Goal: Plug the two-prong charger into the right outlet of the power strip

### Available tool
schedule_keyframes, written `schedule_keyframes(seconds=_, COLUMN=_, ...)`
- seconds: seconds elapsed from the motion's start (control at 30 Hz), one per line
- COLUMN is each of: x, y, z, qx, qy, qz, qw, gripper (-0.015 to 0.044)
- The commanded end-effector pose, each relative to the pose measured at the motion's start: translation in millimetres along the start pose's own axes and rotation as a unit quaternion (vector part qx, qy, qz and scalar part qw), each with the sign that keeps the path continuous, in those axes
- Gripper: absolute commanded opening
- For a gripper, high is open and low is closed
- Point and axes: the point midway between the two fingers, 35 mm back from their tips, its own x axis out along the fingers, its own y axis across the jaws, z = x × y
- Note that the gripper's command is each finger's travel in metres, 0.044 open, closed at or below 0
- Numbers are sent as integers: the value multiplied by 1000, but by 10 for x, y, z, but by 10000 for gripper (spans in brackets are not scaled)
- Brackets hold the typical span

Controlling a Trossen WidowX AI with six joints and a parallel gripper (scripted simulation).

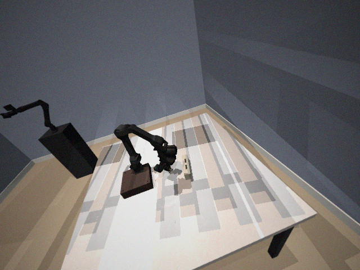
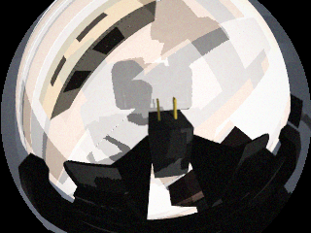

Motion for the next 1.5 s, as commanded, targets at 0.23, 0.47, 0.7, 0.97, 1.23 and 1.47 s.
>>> schedule_keyframes(seconds=0.23, x=108, y=-9, z=87, qx=-83, qy=0, qz=-7, qw=997, gripper=0)
schedule_keyframes(seconds=0.47, x=169, y=-15, z=134, qx=-133, qy=0, qz=-10, qw=991, gripper=0)
schedule_keyframes(seconds=0.7, x=232, y=-21, z=179, qx=-182, qy=-1, qz=-13, qw=983, gripper=0)
schedule_keyframes(seconds=0.97, x=304, y=-30, z=229, qx=-238, qy=0, qz=-16, qw=971, gripper=0)
schedule_keyframes(seconds=1.23, x=340, y=-23, z=270, qx=-267, qy=0, qz=-18, qw=963, gripper=0)
schedule_keyframes(seconds=1.47, x=338, y=23, z=337, qx=-273, qy=-1, qz=-18, qw=962, gripper=0)
